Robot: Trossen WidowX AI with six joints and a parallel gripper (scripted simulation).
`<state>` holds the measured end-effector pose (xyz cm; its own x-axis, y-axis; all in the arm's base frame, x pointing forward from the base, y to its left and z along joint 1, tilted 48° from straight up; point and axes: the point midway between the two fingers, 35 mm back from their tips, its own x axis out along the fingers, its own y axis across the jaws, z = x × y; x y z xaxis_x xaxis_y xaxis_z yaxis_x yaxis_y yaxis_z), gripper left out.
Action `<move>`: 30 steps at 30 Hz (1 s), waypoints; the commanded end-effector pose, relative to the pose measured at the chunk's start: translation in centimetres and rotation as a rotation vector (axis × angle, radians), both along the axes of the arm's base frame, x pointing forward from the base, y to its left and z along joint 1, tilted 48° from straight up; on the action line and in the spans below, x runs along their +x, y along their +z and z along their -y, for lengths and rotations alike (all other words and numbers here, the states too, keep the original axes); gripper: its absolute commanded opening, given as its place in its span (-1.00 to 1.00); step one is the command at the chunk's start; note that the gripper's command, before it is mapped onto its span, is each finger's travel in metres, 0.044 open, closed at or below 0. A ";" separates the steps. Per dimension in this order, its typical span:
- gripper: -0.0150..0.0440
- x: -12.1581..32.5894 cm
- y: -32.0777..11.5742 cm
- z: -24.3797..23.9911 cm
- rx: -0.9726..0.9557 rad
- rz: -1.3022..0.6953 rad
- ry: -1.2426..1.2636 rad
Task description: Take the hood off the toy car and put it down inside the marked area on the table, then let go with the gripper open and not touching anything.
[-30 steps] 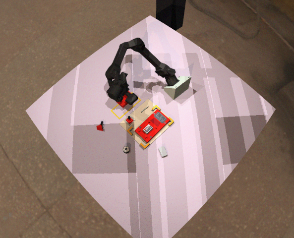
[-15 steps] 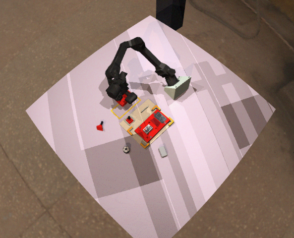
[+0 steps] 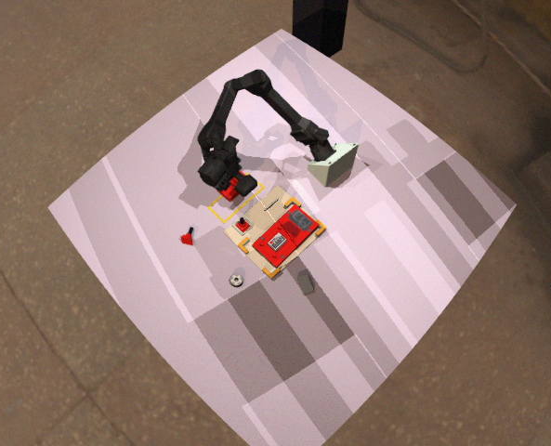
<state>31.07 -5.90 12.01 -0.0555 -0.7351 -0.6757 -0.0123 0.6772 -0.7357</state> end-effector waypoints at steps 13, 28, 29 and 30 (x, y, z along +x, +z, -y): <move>-0.49 -0.1 -0.7 0.8 -0.003 -0.003 0.004; -0.49 -0.1 -1.4 1.5 -0.003 -0.003 0.004; -0.49 -0.1 -1.4 1.5 -0.003 -0.003 0.004; -0.49 -0.1 -1.5 1.6 -0.003 -0.003 0.004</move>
